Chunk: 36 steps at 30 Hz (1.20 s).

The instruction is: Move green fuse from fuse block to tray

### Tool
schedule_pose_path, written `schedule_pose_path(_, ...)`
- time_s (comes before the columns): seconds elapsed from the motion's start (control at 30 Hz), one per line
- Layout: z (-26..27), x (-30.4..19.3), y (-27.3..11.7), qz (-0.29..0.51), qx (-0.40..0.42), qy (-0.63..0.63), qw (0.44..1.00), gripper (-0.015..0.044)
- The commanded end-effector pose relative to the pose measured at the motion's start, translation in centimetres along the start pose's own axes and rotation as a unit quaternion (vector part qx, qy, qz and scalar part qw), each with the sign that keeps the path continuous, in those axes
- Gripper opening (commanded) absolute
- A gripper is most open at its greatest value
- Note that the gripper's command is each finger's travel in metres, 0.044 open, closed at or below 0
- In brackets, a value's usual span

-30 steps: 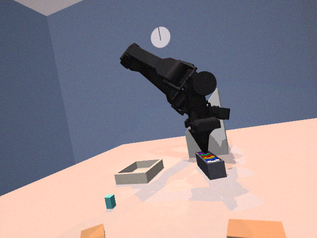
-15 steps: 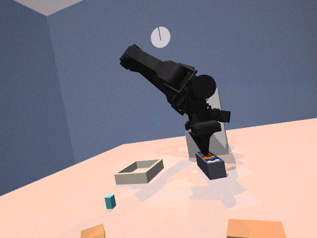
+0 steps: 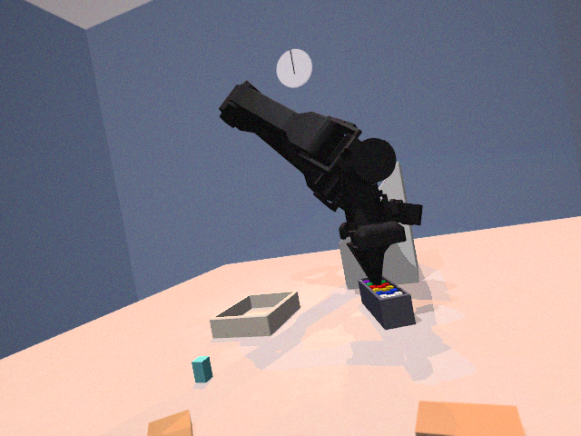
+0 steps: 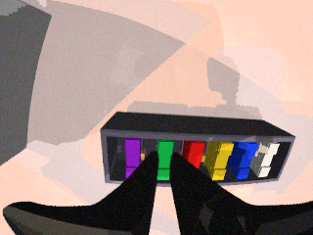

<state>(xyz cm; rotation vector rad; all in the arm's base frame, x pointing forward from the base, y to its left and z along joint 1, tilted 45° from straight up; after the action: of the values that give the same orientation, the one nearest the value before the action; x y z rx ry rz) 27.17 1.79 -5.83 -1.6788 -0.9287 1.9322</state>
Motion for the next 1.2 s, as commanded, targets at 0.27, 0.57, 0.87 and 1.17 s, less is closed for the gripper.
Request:
schedule_pose_path(0.27, 0.0, 0.0, -0.4, 0.0, 0.0, 0.0, 1.0, 0.0)
schedule_pose_path(0.57, -0.1, 0.0, -0.8, 0.0, 0.0, 0.0, 1.0, 0.0)
schedule_pose_path(0.87, -0.1, 0.0, -1.2, 0.0, 0.0, -0.001, 1.0, 0.0)
schedule_pose_path(1.17, -0.1, 0.0, -1.7, 0.0, -0.001, -0.001, 1.0, 0.0)
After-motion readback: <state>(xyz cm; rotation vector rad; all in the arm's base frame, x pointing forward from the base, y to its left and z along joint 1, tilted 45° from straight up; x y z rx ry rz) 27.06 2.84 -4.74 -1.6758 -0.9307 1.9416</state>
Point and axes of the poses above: the point midway between the two fingers, 35 mm back from their tips, its own y axis out along the fingers, its own z axis across the jaws, x = y × z, the point moved 1 cm from there along -y, back along the fingers, and after that the axes turned 14 degrees about y, right-handed, at the moved point
